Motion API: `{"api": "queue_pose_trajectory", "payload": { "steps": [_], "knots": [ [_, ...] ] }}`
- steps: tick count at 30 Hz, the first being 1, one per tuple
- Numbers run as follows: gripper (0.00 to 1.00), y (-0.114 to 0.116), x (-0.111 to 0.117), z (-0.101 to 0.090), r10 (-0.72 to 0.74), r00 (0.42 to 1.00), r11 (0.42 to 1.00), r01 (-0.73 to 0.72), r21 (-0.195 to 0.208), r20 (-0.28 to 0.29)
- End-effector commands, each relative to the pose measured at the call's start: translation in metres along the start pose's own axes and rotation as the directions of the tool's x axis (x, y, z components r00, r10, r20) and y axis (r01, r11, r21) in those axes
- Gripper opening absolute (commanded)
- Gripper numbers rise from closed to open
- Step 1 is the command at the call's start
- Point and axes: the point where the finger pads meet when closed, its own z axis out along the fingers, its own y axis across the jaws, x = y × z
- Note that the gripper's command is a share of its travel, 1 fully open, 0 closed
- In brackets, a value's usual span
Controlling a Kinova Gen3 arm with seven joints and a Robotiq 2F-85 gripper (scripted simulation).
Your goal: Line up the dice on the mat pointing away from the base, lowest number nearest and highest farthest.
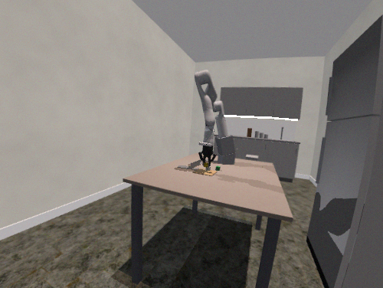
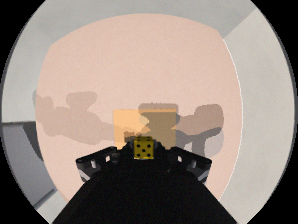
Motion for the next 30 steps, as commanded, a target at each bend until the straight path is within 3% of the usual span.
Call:
{"api": "queue_pose_trajectory", "payload": {
  "steps": [1, 10, 30],
  "knots": [
    [0.26, 0.003, -0.005, 0.013, 0.006, 1.0, 1.0, -0.006, -0.002, 0.012],
    [0.26, 0.003, -0.005, 0.032, 0.006, 1.0, 1.0, -0.006, -0.002, 0.012],
    [0.26, 0.003, -0.005, 0.033, 0.006, 1.0, 1.0, -0.006, -0.002, 0.012]
  ]
}}
